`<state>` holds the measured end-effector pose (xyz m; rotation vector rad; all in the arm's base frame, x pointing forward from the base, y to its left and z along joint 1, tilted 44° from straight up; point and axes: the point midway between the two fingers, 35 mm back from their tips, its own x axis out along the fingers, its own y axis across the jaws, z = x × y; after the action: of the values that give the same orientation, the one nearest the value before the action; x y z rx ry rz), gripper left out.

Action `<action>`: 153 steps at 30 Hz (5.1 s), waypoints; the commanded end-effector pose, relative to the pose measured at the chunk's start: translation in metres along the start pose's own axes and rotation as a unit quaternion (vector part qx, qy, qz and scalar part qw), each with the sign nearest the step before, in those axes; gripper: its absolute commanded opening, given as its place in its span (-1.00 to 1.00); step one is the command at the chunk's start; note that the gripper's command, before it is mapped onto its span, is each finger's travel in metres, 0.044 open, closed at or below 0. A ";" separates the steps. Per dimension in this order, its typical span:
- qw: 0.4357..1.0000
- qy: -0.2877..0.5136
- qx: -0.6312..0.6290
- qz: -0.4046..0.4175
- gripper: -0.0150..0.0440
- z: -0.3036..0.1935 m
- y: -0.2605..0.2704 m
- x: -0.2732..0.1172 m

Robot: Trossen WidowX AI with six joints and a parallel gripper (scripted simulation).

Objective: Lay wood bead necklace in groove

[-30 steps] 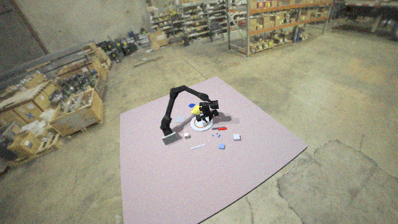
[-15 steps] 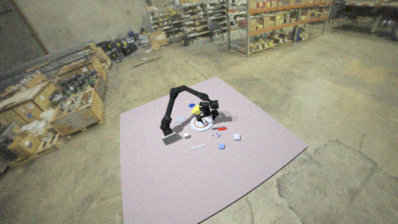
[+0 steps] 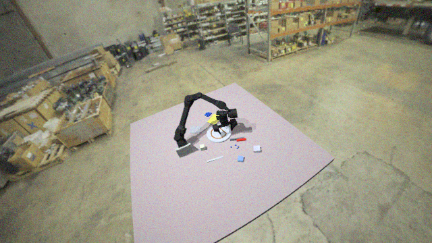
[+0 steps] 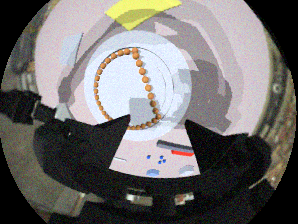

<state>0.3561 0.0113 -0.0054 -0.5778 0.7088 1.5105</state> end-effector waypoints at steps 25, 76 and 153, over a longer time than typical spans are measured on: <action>0.396 0.000 0.918 0.000 -0.08 0.010 0.005 -0.027; 0.228 0.000 0.974 0.001 -0.08 0.011 0.006 0.007; 0.228 0.000 0.974 0.001 -0.49 0.010 -0.008 0.001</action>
<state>0.3638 0.0191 0.0014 1.4204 1.8085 -0.3809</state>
